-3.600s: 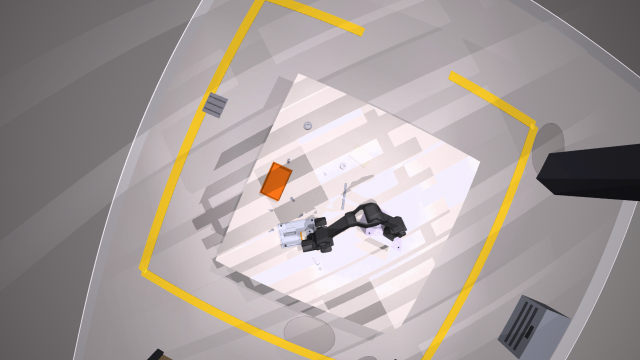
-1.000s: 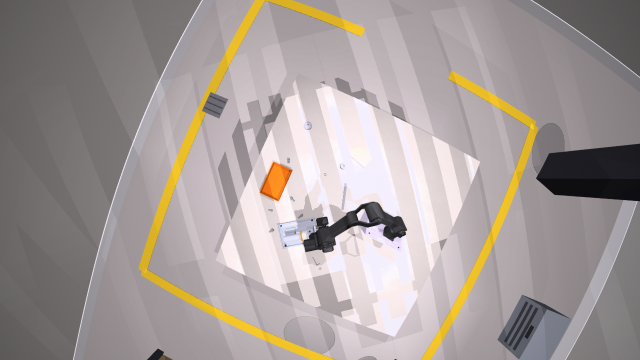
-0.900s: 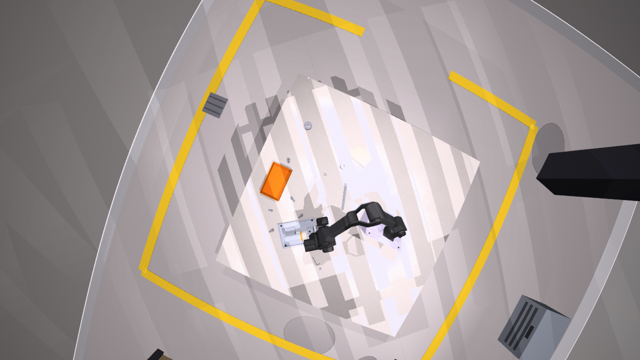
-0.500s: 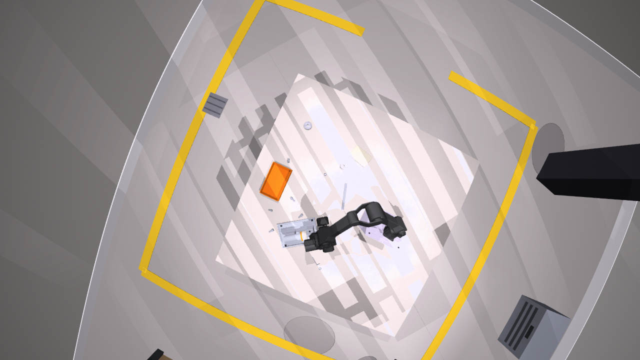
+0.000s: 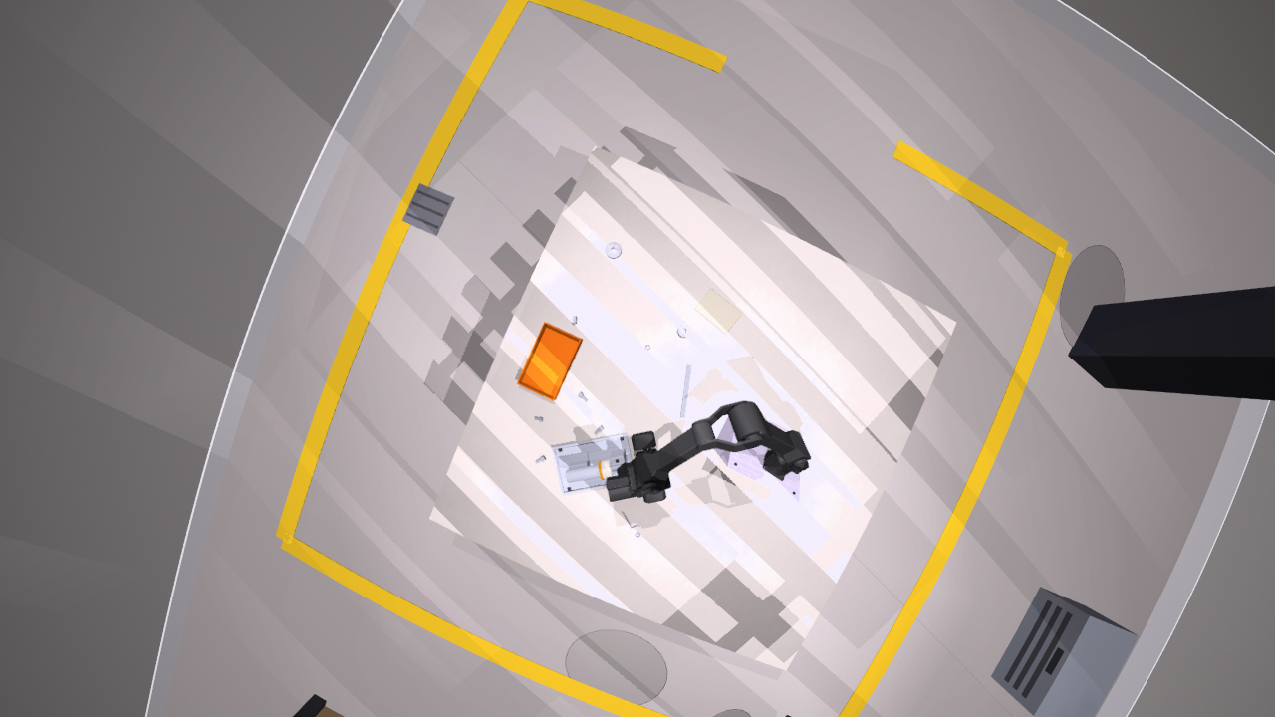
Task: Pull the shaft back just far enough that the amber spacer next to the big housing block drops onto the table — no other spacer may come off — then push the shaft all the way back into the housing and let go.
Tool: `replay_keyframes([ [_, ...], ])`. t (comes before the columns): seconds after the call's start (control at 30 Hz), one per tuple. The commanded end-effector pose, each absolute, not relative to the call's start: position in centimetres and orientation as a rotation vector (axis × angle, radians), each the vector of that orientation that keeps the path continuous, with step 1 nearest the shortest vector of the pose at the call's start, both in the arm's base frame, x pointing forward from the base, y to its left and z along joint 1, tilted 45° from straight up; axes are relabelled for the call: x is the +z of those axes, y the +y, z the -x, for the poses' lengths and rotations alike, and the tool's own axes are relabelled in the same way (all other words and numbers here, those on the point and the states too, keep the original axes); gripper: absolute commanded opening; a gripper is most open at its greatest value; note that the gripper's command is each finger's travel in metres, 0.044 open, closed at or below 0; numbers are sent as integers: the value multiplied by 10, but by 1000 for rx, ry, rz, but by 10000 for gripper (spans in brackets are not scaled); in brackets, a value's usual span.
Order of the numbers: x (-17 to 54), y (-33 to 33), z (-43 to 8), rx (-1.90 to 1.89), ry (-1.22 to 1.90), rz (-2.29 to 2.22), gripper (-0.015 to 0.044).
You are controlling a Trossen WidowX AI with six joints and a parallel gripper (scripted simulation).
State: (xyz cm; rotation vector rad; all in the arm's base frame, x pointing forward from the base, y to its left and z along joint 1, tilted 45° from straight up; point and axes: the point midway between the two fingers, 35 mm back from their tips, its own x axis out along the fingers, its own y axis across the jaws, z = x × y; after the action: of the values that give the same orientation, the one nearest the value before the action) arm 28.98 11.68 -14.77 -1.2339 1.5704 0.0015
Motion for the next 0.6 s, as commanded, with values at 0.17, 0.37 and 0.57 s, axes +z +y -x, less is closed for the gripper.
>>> replay_keyframes([
  [0.17, -147, 116, -288, -1, 1573, 1233, 0],
  [0.37, -147, 115, -288, -1, 1573, 1233, 0],
  [0.57, -146, 115, -287, -1, 1573, 1233, 0],
])
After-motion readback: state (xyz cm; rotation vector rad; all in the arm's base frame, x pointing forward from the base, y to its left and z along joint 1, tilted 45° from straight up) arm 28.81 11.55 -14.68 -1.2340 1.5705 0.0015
